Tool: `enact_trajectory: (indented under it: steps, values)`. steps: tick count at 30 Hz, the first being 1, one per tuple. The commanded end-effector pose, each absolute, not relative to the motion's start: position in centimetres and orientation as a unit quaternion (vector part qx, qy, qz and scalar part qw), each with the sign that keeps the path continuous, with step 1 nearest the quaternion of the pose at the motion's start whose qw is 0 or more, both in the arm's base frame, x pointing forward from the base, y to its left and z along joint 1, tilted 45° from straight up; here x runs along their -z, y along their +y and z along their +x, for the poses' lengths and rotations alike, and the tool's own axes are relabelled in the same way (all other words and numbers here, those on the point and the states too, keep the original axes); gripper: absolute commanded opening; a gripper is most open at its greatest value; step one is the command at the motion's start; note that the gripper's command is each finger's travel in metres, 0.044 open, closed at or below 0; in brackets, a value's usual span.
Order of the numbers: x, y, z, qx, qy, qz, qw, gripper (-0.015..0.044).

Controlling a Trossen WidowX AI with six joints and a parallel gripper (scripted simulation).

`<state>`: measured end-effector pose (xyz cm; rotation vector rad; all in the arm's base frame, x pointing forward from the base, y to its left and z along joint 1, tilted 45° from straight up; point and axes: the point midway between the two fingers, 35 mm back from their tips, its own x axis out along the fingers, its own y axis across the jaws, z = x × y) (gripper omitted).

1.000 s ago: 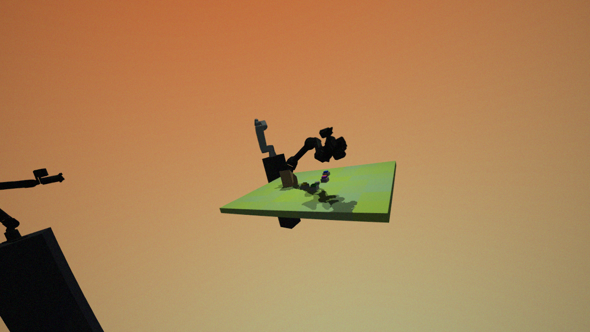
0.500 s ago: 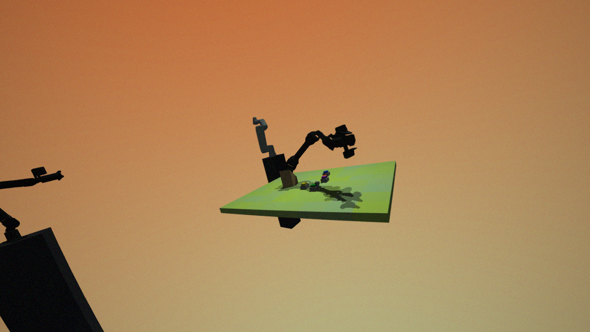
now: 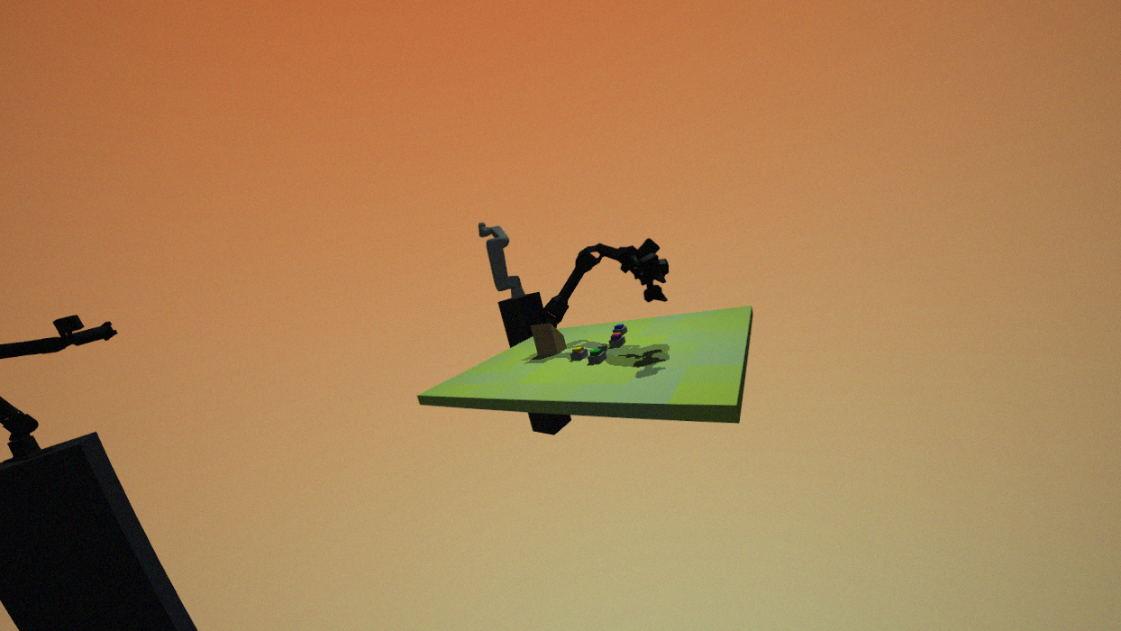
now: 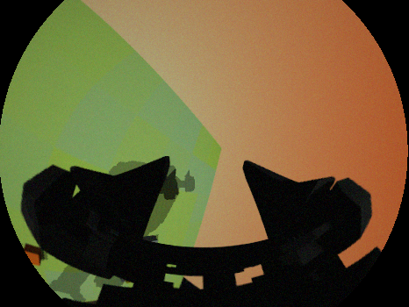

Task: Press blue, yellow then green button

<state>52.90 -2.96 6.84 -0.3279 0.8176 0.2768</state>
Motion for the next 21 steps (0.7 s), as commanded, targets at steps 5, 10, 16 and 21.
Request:
enact_trajectory:
  steps: [5,10,16,21]
  values:
    - [-10.3,4.2,43.0,-0.240,0.496,-0.021,0.834,0.0400]
    - [-12.4,7.0,37.4,-0.277,0.545,0.048,0.790,0.0400]
    - [-15.4,10.0,30.2,-0.307,0.606,0.135,0.722,0.0400]
    - [-18.2,11.9,24.0,-0.318,0.655,0.207,0.654,0.0400]
